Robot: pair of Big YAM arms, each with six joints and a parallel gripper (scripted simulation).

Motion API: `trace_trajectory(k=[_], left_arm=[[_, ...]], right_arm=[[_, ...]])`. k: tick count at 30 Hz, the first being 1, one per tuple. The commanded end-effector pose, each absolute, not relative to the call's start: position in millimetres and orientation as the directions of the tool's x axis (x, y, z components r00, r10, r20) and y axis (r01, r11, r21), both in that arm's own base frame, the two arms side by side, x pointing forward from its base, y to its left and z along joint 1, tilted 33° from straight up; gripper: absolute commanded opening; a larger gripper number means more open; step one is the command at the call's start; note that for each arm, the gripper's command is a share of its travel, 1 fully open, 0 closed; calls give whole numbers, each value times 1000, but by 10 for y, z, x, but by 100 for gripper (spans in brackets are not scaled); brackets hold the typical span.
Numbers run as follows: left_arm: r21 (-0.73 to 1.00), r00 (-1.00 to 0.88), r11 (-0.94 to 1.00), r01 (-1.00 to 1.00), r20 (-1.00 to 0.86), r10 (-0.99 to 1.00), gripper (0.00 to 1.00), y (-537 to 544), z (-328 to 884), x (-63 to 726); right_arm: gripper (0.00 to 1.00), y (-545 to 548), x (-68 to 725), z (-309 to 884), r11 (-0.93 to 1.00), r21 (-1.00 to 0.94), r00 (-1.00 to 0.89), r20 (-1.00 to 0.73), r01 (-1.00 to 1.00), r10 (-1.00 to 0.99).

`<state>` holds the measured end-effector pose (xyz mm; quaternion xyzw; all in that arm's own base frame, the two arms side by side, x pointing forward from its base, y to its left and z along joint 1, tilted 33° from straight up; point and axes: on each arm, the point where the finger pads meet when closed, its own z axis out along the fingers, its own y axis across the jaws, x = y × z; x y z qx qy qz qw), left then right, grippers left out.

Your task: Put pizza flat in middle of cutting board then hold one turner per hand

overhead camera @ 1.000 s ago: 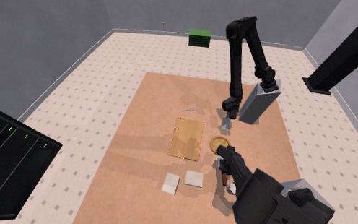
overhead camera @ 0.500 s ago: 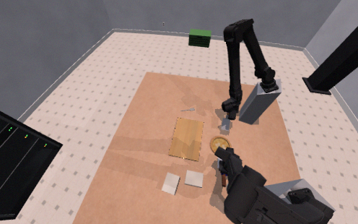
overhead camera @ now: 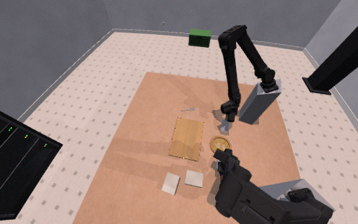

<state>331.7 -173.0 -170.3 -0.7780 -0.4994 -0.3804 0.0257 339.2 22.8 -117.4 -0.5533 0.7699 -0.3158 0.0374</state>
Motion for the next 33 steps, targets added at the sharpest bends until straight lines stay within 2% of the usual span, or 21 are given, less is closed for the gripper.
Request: trace_trajectory(k=[1, 17, 22, 24, 33], left_arm=[[354, 197, -485, 800, 609, 768, 6, -1723, -1739, 3414], [342, 211, -498, 797, 614, 760, 6, -1650, -2004, 3561], [347, 210, -498, 795, 612, 762, 6, -1648, -2056, 3591], [341, 211, -498, 798, 615, 760, 6, -1608, -2107, 3584], [366, 209, -503, 783, 607, 767, 6, -1761, -2015, 3653]], right_arm=[[6, 208, 3492, -1170, 197, -538, -395, 280, -819, -875], [6, 143, 3637, -1456, 188, -531, -385, 289, -826, -876], [6, 65, 3448, -1551, 184, -508, -377, 308, -841, -874], [6, 113, 3675, -1562, 188, -534, -386, 287, -824, -877], [6, 91, 3789, -1683, 188, -537, -387, 285, -822, -877]])
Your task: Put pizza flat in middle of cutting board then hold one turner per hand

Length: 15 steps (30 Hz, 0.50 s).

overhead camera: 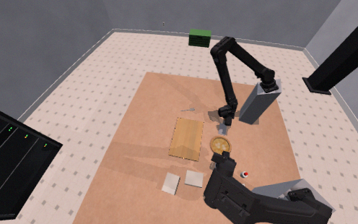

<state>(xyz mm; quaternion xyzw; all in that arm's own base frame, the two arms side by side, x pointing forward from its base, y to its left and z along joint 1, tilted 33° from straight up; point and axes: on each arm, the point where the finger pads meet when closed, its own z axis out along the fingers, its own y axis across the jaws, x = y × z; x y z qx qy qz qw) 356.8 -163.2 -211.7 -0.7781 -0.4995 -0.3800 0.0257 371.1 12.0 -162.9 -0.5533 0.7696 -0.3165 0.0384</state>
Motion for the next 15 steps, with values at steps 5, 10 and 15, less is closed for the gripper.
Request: trace_trajectory(k=[5, 10, 15], left_arm=[[337, 221, -508, 793, 618, 755, 6, -1666, -2111, 3493], [345, 224, -517, 784, 620, 752, 6, -1704, -2139, 3469], [349, 215, -509, 787, 618, 756, 6, -1697, -2116, 3507]], right_arm=[[6, 78, 3564, -1696, 178, -514, -372, 303, -839, -877], [6, 60, 3617, -1717, 183, -514, -377, 304, -838, -875], [6, 243, 3718, -1710, 179, -528, -375, 289, -830, -881]])
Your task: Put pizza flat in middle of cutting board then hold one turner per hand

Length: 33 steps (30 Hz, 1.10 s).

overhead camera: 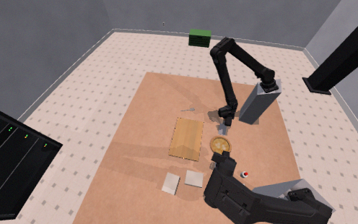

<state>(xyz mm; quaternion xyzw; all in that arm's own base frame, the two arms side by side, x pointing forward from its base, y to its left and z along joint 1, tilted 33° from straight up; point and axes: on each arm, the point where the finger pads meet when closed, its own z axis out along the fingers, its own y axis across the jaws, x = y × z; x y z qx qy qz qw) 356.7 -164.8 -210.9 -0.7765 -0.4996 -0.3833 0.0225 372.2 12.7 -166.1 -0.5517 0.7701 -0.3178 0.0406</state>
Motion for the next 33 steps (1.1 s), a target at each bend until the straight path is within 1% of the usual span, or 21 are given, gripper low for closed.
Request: trace_trajectory(k=[1, 33], left_arm=[[347, 217, -510, 787, 618, 756, 6, -1696, -2122, 3499], [348, 229, -521, 779, 616, 754, 6, -1747, -2139, 3505]], right_arm=[[6, 260, 3720, -1711, 178, -528, -373, 289, -830, -881], [6, 605, 3845, -1692, 179, -538, -374, 278, -824, -885]])
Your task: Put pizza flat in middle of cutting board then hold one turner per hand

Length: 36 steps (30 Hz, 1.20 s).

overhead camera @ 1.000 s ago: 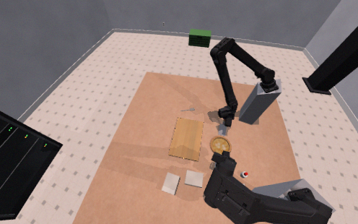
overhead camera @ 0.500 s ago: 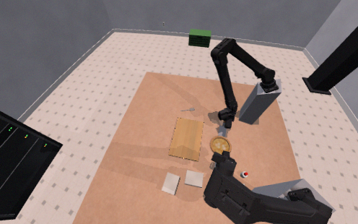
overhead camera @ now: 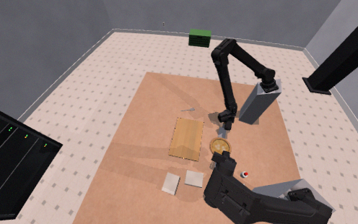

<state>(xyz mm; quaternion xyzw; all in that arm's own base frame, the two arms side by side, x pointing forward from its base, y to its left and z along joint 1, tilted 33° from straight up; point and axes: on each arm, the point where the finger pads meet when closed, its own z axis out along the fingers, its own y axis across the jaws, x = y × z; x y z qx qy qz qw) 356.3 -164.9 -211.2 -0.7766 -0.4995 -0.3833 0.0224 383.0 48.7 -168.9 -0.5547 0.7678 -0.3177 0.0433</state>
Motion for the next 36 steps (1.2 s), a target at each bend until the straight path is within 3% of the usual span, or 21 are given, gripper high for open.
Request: trace_trajectory(k=[1, 36], left_arm=[[348, 229, -522, 779, 616, 754, 6, -1747, -2140, 3506], [359, 234, -525, 771, 608, 759, 6, -1818, -2092, 3554]], right_arm=[[6, 608, 3831, -1712, 179, -534, -373, 281, -827, -884], [6, 982, 3944, -1718, 178, -539, -373, 276, -823, -886]])
